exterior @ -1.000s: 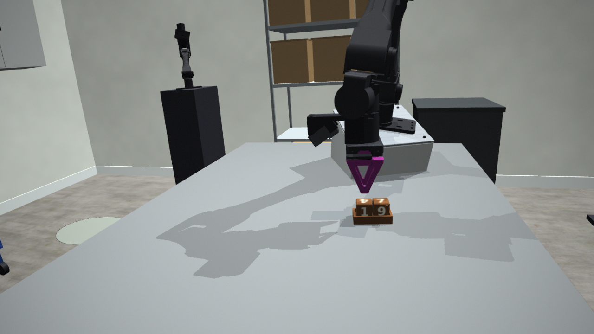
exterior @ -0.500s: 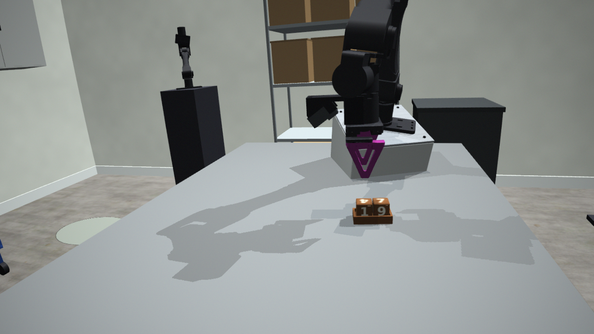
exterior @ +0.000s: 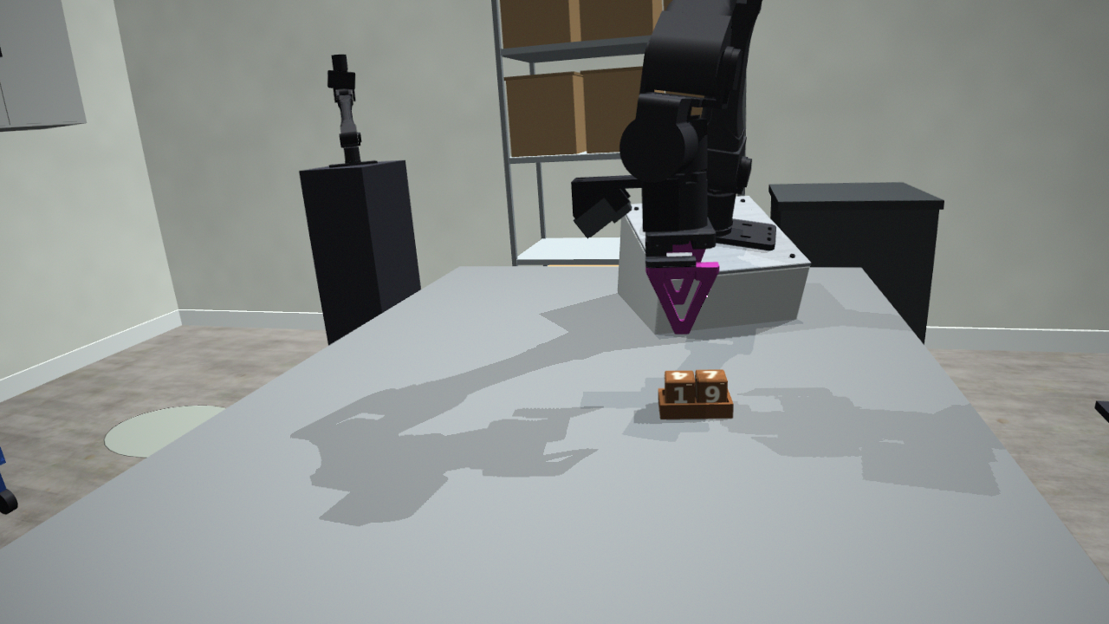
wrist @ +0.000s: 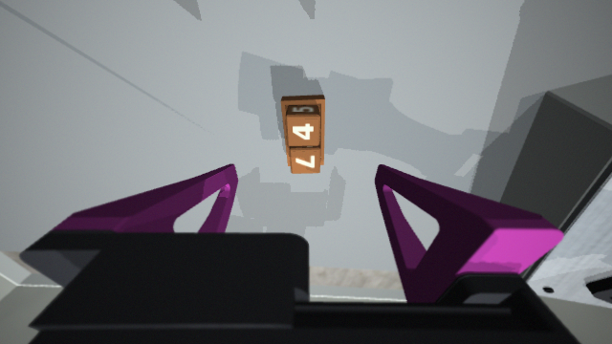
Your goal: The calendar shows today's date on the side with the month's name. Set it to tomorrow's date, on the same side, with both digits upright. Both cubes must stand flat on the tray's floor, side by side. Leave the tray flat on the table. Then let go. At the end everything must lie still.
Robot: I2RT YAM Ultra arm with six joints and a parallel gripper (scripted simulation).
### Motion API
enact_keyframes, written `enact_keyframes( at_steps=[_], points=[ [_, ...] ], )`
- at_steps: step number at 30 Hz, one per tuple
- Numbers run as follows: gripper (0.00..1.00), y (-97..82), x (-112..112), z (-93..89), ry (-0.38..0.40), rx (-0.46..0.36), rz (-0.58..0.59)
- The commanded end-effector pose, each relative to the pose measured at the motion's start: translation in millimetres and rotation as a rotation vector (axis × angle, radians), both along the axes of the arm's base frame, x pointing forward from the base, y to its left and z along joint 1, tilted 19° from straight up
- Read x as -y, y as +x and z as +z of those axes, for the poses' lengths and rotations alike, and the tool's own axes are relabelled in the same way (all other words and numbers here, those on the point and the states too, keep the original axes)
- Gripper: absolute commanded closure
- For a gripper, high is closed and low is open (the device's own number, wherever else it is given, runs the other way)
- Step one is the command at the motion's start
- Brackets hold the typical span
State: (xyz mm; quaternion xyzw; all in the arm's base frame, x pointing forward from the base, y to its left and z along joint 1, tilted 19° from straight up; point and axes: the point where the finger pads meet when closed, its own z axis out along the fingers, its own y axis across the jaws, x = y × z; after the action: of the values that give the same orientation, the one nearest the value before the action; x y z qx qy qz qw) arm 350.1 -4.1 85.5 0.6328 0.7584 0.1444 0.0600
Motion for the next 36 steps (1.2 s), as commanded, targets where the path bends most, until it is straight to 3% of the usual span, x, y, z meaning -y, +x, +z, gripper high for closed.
enact_keyframes(
  at_steps=[1, 10, 17, 19, 28, 36],
  points=[
    [0.00, 2.3, 2, 7.2, -0.003, 0.022, -0.003],
    [0.00, 0.8, 2, 11.9, -0.003, 0.022, -0.003],
    [0.00, -7.1, 6, 37.7, -0.003, 0.022, -0.003],
    [0.00, -7.1, 6, 37.7, -0.003, 0.022, -0.003],
    [0.00, -18.9, 12, 75.7, -0.003, 0.022, -0.003],
    [0.00, -21.4, 13, 83.8, -0.003, 0.022, -0.003]
  ],
)
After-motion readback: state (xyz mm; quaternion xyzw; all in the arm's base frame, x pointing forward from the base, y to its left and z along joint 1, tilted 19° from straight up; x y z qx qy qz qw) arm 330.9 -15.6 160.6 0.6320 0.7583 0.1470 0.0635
